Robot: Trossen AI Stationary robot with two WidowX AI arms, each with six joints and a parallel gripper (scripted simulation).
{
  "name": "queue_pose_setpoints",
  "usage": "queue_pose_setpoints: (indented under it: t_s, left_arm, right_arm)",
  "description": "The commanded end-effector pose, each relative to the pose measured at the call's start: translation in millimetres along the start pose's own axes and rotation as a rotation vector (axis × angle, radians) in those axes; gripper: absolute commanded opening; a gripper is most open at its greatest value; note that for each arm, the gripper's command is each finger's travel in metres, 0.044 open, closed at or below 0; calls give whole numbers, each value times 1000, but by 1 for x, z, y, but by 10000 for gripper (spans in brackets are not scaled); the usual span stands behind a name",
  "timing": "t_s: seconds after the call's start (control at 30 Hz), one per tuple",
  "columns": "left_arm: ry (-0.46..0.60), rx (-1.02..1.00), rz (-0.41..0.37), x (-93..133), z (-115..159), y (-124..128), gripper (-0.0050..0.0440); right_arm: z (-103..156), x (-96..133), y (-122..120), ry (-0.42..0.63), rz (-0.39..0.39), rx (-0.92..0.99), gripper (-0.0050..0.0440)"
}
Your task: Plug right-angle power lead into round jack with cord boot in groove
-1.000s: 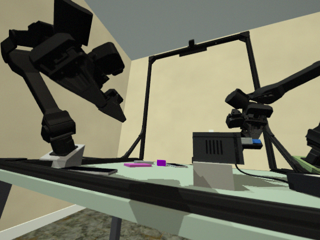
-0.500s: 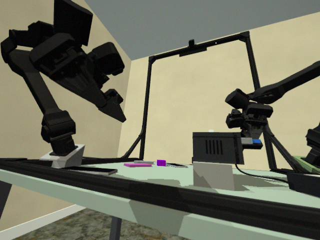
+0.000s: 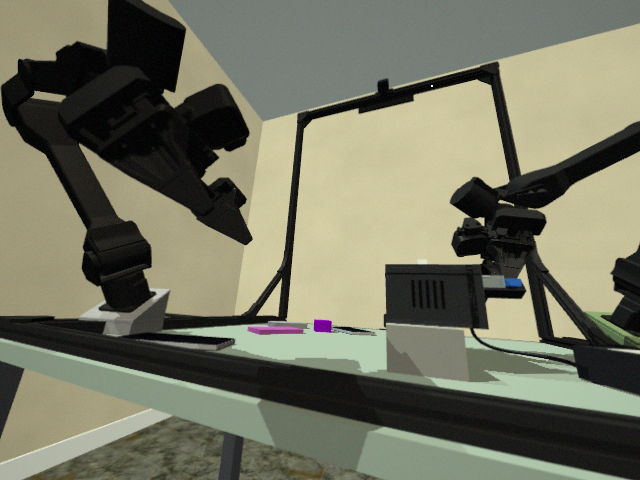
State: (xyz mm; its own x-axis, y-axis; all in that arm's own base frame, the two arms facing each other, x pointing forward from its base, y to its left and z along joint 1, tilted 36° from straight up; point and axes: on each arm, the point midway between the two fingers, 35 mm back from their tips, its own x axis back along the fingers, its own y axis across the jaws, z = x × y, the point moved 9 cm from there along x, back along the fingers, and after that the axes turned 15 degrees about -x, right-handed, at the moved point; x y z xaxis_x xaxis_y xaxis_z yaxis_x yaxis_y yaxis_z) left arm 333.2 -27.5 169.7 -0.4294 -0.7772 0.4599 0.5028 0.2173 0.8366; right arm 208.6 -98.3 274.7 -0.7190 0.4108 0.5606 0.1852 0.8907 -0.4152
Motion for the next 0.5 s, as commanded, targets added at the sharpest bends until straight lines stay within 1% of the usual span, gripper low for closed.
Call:
queue_pose_setpoints:
  t_s: [0.0,0.47]
  left_arm:
    - [2,0,-4,-1,-2,1,0]
    - [3,-1,-8,-2,-6,2,0]
  right_arm:
    - [0,0,0,0,0,0,400]
    - [0,0,0,0,0,0,400]
